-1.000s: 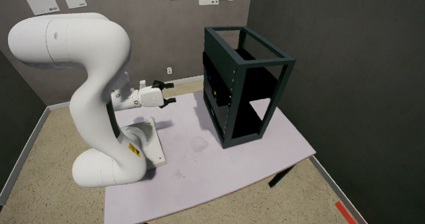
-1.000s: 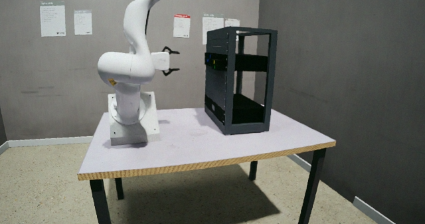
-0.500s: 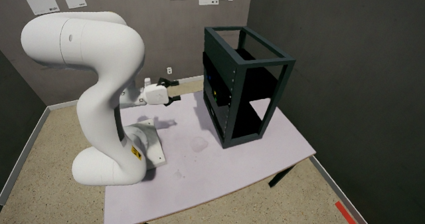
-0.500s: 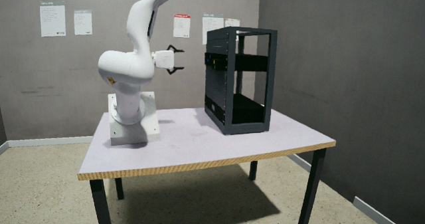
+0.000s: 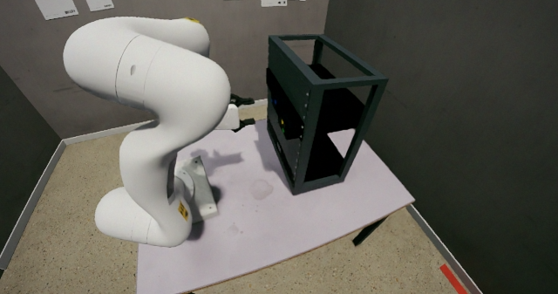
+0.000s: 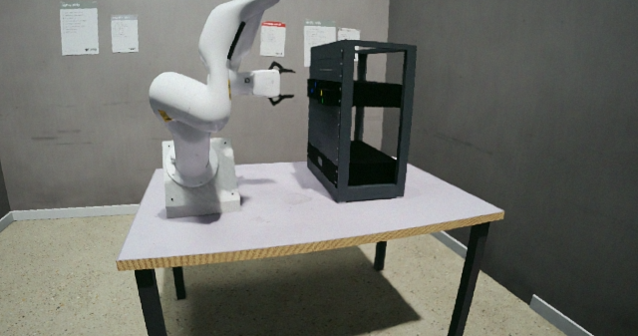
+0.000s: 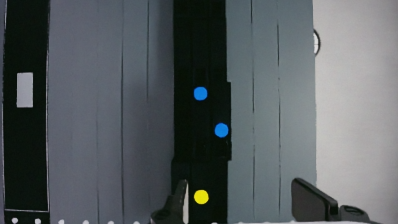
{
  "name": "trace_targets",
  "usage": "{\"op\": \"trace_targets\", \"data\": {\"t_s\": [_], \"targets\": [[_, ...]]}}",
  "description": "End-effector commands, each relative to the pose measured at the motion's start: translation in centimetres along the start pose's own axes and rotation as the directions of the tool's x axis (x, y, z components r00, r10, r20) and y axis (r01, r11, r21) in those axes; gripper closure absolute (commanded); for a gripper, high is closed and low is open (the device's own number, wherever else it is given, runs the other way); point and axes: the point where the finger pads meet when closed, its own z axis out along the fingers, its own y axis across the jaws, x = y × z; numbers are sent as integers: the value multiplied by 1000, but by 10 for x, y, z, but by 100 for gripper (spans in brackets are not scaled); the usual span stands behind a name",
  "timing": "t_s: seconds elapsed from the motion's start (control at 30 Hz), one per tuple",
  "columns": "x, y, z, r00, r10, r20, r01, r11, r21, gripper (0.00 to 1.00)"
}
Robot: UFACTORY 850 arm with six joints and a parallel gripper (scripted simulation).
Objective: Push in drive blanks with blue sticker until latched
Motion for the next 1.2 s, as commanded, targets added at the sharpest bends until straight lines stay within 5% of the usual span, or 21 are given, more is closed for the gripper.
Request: {"op": "trace_targets", "data": {"t_s": [0.0, 0.3, 1.17], "targets": [[1, 8, 23, 1000, 1, -4, -1, 1000, 0, 0], [1, 17, 50, 1000, 1, -4, -1, 1000, 0, 0], [1, 17, 51, 1000, 1, -4, -1, 1000, 0, 0]]}}
